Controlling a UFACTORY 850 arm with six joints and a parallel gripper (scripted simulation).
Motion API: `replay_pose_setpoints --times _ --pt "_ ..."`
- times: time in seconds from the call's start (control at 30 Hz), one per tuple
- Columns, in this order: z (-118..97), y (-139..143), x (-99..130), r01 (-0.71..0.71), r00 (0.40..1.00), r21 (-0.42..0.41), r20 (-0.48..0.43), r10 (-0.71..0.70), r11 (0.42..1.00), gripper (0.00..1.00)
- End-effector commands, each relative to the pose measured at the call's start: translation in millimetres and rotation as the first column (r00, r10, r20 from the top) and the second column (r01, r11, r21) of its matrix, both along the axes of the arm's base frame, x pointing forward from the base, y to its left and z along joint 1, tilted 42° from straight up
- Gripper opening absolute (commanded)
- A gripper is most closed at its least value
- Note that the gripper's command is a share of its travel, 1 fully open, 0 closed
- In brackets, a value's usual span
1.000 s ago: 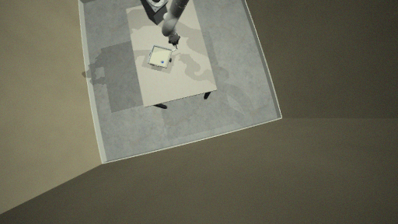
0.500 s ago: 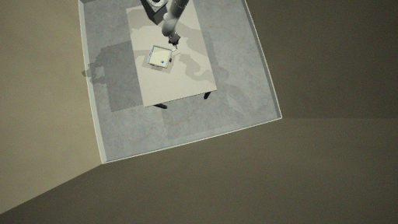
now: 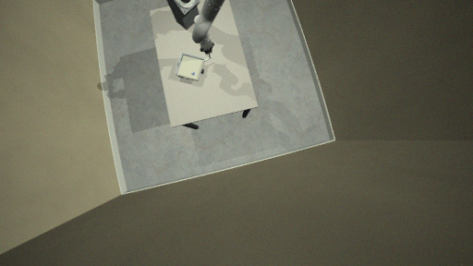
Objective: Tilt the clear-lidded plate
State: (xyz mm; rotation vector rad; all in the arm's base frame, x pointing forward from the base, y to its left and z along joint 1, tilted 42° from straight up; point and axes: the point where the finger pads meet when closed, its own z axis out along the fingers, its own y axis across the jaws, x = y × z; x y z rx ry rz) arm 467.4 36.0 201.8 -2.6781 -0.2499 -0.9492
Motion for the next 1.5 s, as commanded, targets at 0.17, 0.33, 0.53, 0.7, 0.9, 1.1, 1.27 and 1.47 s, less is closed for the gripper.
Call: replay_pose_setpoints --times 0.17,0.33,0.53,0.7,0.9,1.1,1.27,1.47 --pt "-3.1 -0.1 -3.2 0.0 1.0 -0.001 -0.002 0.0 1.0 0.0" --pt "-2.4 -0.1 -2.6 0.0 1.0 -0.001 -0.002 0.0 1.0 0.0" --pt "-0.9 -0.1 -1.0 0.0 1.0 -0.001 -0.002 0.0 1.0 0.0" --pt "0.3 -0.1 0.3 0.0 1.0 -0.001 -0.002 0.0 1.0 0.0" --pt "0.8 0.0 0.9 0.0 1.0 -0.001 -0.002 0.0 1.0 0.0" --pt "0.6 0.0 0.6 0.0 1.0 -0.001 -0.002 0.0 1.0 0.0" --pt "0.2 -0.1 0.2 0.0 1.0 -0.001 -0.002 0.0 1.0 0.0" --pt "-0.6 -0.1 -0.7 0.0 1.0 -0.001 -0.002 0.0 1.0 0.0"
